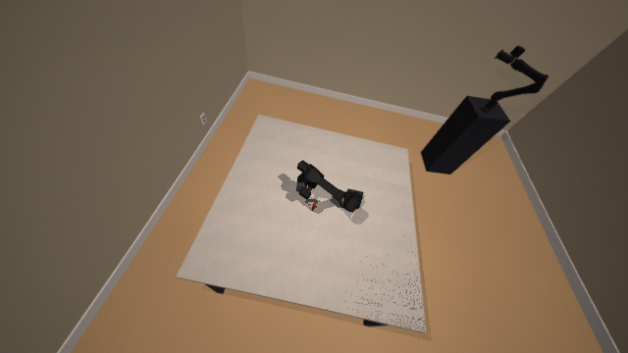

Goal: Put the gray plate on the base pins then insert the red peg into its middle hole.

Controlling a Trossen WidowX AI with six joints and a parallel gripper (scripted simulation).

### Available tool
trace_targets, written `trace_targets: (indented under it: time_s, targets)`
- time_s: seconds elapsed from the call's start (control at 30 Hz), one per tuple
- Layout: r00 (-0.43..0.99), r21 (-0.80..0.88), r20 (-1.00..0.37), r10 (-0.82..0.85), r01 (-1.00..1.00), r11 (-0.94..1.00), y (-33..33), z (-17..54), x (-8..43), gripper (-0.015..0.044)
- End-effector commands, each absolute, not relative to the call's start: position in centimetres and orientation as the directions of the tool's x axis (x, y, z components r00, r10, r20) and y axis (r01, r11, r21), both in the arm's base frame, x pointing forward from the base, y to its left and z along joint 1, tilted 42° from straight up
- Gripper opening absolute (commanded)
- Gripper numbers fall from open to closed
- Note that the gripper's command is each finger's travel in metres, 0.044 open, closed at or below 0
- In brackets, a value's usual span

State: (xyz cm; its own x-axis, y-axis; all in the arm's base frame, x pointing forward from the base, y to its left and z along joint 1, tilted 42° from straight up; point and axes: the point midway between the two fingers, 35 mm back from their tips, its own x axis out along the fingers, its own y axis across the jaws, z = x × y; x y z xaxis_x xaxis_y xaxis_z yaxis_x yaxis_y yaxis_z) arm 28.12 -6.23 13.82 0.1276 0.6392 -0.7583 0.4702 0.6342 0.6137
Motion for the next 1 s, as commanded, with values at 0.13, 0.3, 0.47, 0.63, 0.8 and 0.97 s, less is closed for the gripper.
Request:
trace_targets:
  time_s: [0.13, 0.3, 0.47, 0.63, 0.8, 0.97]
  targets:
    - [0.118, 0.300, -0.743, 0.658, 0.939, 0.170, -2.5, 15.3, 24.3, 0.0440]
    - [0.118, 0.300, -0.743, 0.658, 0.939, 0.170, -2.5, 15.3, 24.3, 0.0440]
    - [0.118, 0.300, -0.743, 0.658, 0.939, 0.170, -2.5, 15.3, 24.3, 0.0440]
    - [0.119, 0.301, -0.743, 0.659, 0.938, 0.170, -0.2, 13.3, 24.7, 0.0440]
    - [0.119, 0.302, -0.742, 0.659, 0.938, 0.170, 0.5, 12.4, 24.9, 0.0440]
    - [0.119, 0.302, -0.742, 0.659, 0.938, 0.170, 0.9, 11.8, 25.1, 0.0440]
